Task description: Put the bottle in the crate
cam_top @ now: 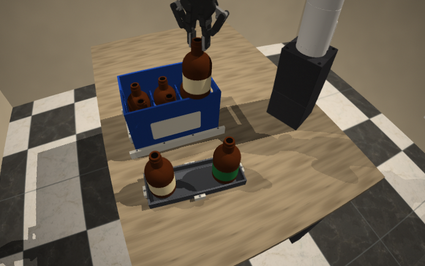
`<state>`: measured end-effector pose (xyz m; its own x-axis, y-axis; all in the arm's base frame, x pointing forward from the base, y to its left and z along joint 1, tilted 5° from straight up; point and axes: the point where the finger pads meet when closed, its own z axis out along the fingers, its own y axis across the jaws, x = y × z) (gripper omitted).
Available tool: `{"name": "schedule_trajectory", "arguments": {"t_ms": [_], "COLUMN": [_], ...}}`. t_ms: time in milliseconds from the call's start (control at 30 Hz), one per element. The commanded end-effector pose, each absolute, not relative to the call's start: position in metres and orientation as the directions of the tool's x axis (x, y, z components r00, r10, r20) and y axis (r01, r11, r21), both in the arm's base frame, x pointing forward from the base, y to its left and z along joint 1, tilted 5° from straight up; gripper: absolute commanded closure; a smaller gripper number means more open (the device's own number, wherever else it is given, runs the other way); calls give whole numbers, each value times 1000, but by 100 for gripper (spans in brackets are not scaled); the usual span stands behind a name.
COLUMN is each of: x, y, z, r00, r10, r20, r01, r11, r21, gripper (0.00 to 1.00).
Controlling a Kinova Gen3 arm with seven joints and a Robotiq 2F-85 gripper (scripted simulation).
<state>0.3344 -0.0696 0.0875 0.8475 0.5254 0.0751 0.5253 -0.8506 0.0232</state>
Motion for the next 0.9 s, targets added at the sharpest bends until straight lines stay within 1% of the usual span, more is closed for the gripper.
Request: {"name": "schedule_trajectory", "arguments": {"t_ms": [0, 867], "x": [331, 314], "y": [-74, -101], "z": [88, 86], "r00": [850, 850], "r10": [521, 521], "r20": [81, 81], "r01": [521, 521], "r11": [-853, -853], "r21": [22, 22], "gripper": [100, 100]}}
